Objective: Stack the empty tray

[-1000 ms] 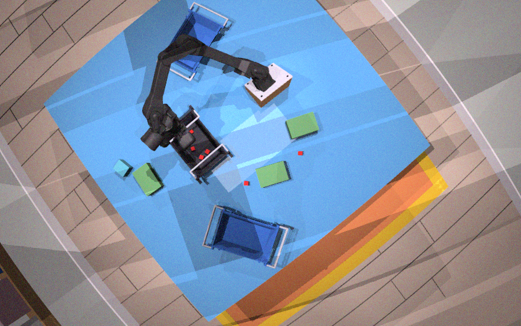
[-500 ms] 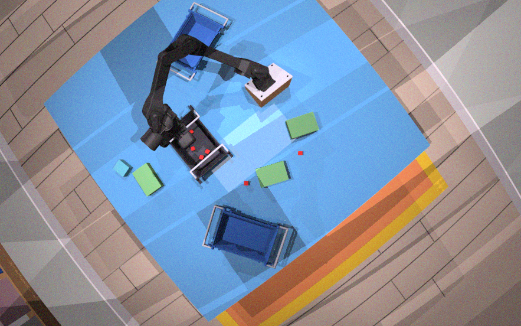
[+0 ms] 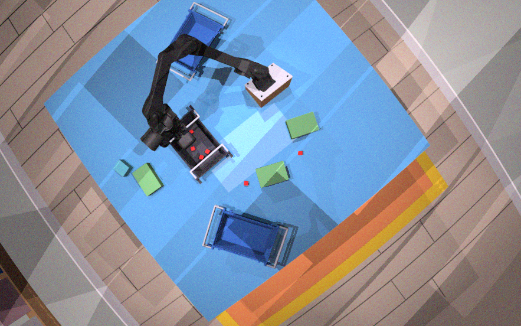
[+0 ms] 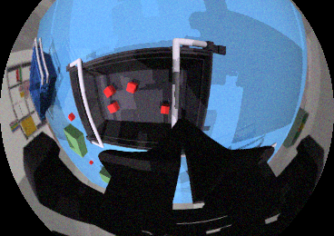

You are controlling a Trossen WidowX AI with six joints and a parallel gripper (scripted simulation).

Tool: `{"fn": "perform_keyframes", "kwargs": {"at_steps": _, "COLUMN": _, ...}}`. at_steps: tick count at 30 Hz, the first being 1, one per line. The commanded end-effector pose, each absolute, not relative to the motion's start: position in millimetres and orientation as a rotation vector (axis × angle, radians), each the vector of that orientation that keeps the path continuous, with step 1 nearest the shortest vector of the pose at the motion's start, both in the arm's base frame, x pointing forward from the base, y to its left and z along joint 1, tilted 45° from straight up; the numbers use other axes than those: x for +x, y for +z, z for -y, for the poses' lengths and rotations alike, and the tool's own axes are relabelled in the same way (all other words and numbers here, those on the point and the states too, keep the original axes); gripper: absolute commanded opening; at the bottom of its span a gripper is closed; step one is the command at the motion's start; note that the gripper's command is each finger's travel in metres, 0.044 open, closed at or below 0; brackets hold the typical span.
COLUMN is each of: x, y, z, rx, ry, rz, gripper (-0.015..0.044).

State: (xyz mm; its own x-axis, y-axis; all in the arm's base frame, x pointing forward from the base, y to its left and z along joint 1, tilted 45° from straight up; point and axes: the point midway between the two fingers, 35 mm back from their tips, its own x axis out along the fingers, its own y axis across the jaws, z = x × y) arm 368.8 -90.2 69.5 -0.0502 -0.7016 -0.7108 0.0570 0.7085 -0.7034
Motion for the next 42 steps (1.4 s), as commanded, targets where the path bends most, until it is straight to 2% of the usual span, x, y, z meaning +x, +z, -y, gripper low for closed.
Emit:
{"fn": "perform_keyframes", "kwargs": {"at_steps": 1, "x": 368.8, "y": 69.5, "z": 90.2, "rx": -0.554, "ry": -0.670, "rz": -1.508, "gripper": 0.0000}}
{"fn": "perform_keyframes", "kwargs": {"at_steps": 14, "x": 368.8, "y": 69.5, "z": 90.2, "rx": -0.554, "ry": -0.670, "rz": -1.508, "gripper": 0.0000}}
{"fn": "perform_keyframes", "kwargs": {"at_steps": 22, "x": 370.0, "y": 73.6, "z": 85.8, "rx": -0.553, "ry": -0.669, "rz": -1.508, "gripper": 0.0210}}
{"fn": "perform_keyframes", "kwargs": {"at_steps": 31, "x": 373.2, "y": 133.5, "z": 25.8, "rx": -0.551, "ry": -0.666, "rz": -1.510, "gripper": 0.0440}}
{"fn": "perform_keyframes", "kwargs": {"at_steps": 32, "x": 372.0, "y": 113.8, "z": 49.4, "rx": -0.556, "ry": -0.666, "rz": -1.523, "gripper": 0.0440}}
{"fn": "perform_keyframes", "kwargs": {"at_steps": 42, "x": 281.9, "y": 180.1, "z": 156.6, "rx": -0.545, "ry": -0.512, "rz": -1.591, "gripper": 0.0440}}
